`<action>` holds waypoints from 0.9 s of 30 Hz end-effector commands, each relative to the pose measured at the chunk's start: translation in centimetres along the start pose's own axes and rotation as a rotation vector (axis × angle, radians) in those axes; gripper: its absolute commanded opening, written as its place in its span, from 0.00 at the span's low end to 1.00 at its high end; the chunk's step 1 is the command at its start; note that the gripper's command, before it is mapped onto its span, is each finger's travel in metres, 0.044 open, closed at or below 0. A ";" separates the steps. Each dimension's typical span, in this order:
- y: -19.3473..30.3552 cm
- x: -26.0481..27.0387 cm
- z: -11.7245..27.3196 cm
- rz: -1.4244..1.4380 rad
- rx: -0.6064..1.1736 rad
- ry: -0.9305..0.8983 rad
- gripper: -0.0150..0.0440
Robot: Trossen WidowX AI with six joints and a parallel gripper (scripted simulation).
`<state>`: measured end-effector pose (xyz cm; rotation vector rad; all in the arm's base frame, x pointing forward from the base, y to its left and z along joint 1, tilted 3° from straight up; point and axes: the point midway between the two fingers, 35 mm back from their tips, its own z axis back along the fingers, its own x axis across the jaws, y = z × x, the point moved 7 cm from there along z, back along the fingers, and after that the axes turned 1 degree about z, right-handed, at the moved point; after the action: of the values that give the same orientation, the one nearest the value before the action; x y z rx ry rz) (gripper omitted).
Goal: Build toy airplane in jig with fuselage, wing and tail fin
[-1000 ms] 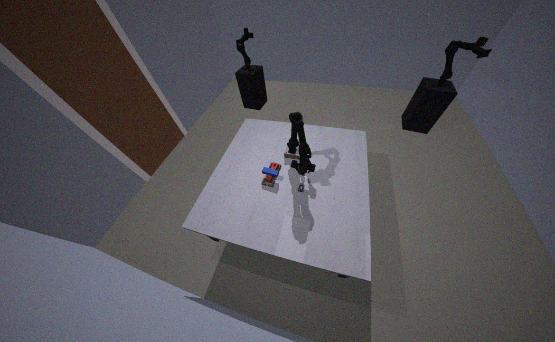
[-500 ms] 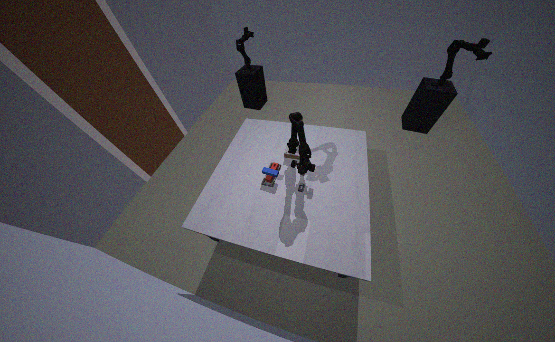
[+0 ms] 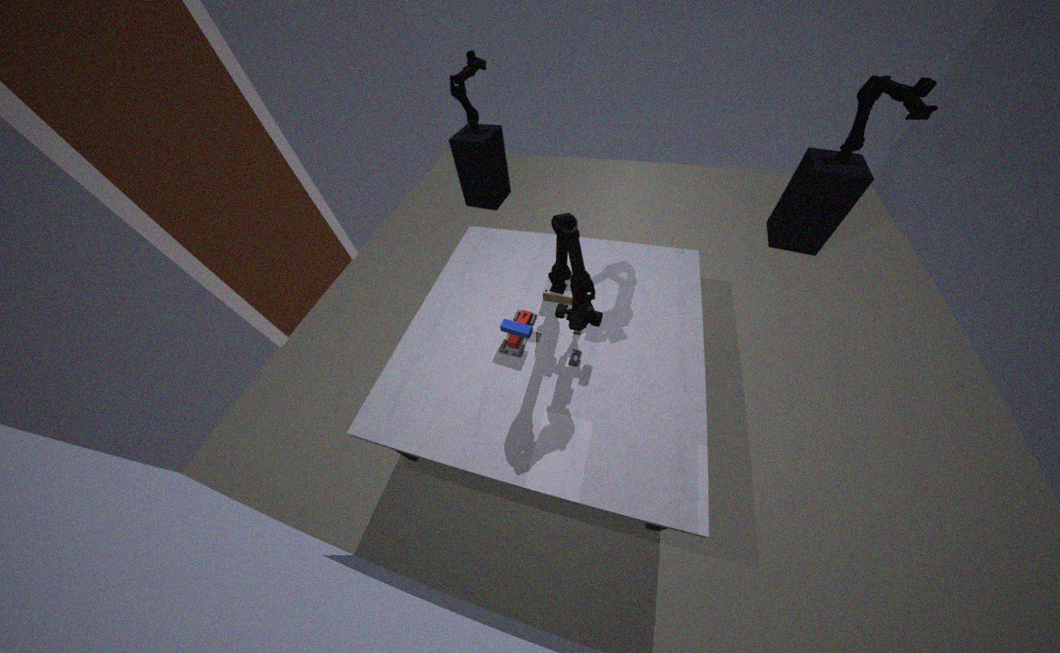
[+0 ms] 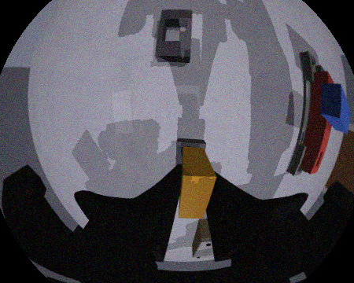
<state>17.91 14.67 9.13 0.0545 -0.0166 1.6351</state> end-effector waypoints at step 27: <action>-0.3 0.2 9.4 0.001 -0.010 -0.008 0.25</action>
<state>18.38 14.49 17.48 0.0537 -0.0209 1.6298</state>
